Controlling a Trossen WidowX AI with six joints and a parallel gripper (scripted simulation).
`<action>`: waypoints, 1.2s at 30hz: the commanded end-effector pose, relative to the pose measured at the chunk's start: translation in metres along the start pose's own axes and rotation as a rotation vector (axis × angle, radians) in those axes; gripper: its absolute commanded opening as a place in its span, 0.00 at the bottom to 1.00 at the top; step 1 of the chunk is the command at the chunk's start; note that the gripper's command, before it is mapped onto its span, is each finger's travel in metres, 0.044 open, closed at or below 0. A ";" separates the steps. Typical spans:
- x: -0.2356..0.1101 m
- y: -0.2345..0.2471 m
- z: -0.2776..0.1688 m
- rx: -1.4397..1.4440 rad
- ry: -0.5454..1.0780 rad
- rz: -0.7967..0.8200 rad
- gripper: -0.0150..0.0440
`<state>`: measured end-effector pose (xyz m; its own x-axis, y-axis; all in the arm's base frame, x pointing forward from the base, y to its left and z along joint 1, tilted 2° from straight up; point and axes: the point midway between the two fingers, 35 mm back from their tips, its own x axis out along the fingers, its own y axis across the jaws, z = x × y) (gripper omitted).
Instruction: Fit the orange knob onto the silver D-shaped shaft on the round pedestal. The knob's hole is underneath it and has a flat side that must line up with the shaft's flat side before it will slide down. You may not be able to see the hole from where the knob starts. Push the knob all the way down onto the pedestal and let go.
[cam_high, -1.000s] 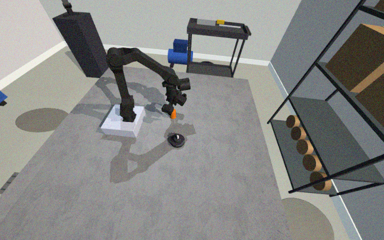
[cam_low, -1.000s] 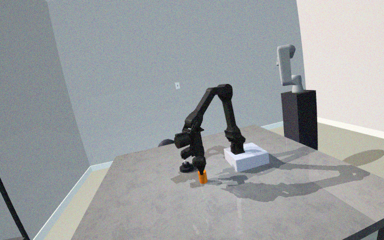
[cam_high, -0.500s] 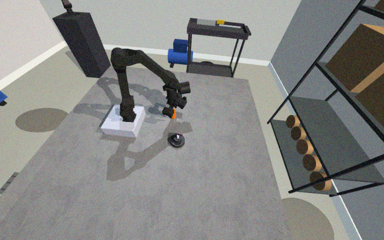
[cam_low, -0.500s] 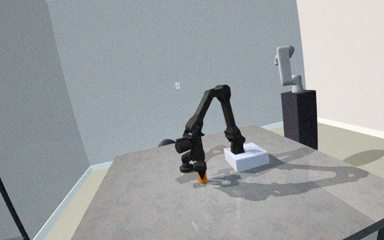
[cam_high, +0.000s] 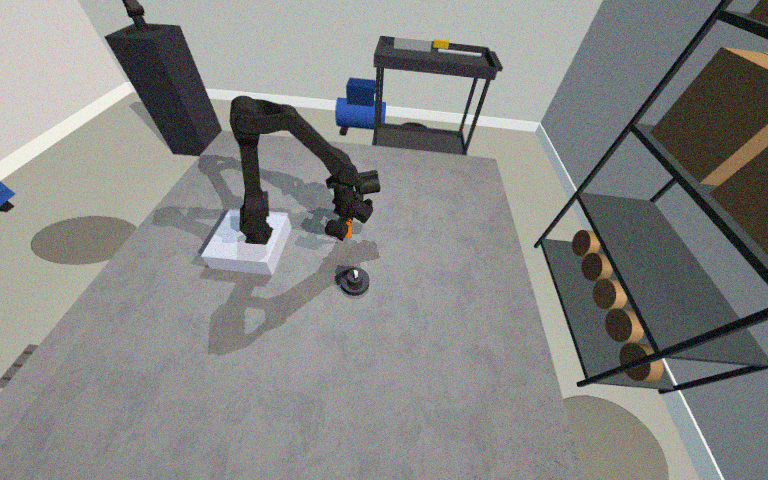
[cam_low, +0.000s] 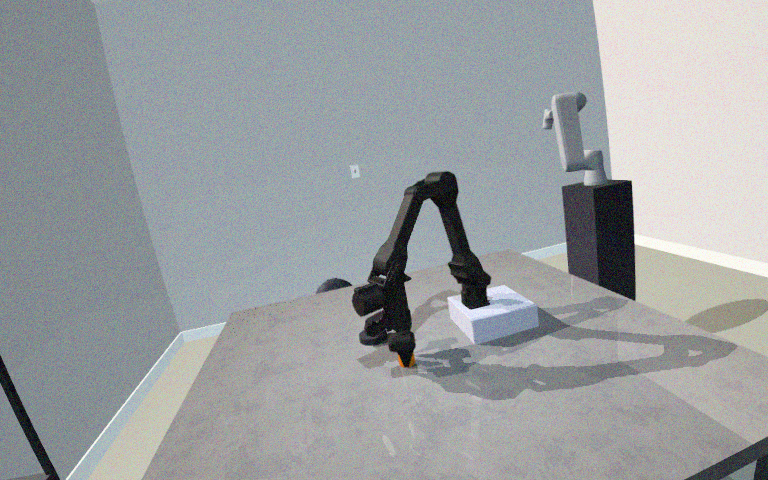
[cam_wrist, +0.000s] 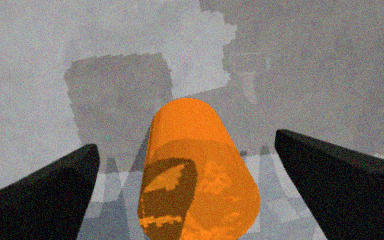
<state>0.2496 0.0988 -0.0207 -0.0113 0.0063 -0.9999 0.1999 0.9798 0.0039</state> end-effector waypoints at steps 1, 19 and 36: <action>0.007 0.000 -0.002 -0.001 0.003 0.002 1.00; 0.009 0.000 -0.002 -0.001 0.003 0.002 0.50; -0.052 0.004 0.011 -0.006 -0.024 0.021 0.25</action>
<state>0.2579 0.0980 0.0114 0.0072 0.0152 -0.9999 0.1968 0.9803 0.0163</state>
